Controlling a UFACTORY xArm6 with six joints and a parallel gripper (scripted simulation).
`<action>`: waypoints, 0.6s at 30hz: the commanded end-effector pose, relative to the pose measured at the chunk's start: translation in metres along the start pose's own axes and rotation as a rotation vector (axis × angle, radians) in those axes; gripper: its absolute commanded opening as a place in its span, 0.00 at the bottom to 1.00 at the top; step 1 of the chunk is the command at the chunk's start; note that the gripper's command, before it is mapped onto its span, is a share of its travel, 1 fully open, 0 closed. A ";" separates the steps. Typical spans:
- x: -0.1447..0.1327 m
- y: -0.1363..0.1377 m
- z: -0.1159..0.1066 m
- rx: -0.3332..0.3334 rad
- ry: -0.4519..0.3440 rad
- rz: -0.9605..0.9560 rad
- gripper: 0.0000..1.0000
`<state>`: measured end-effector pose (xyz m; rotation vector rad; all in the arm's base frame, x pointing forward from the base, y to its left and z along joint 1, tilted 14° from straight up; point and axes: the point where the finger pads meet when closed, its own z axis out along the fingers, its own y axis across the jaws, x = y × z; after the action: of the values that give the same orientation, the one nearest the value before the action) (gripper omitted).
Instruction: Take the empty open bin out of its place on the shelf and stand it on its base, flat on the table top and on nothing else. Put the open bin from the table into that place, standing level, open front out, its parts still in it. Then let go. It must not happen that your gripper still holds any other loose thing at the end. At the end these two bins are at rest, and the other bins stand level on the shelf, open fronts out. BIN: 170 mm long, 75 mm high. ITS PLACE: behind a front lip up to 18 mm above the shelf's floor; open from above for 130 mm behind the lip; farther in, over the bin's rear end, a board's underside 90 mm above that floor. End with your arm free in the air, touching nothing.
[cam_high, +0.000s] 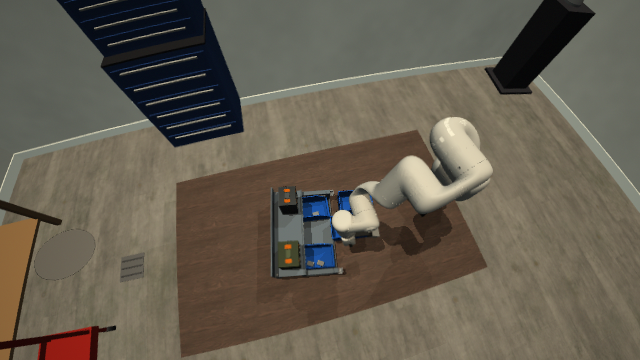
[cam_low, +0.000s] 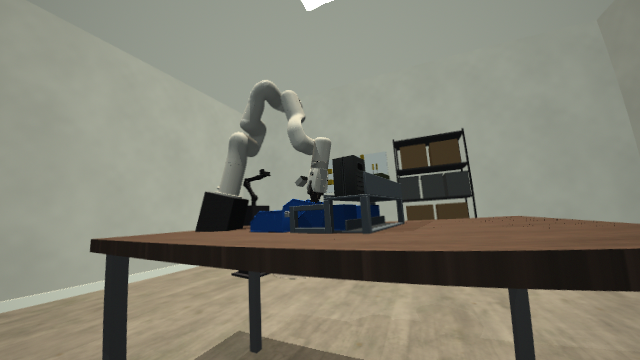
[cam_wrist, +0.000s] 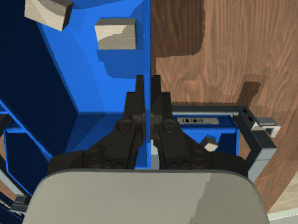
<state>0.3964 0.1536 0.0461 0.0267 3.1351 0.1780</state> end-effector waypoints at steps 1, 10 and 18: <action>-0.005 0.001 -0.002 -0.001 -0.003 0.000 0.00; -0.015 0.001 -0.004 -0.001 -0.003 0.000 0.00; -0.022 0.001 -0.006 -0.001 -0.003 0.000 0.00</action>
<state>0.4128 0.1529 0.0495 0.0266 3.1355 0.1778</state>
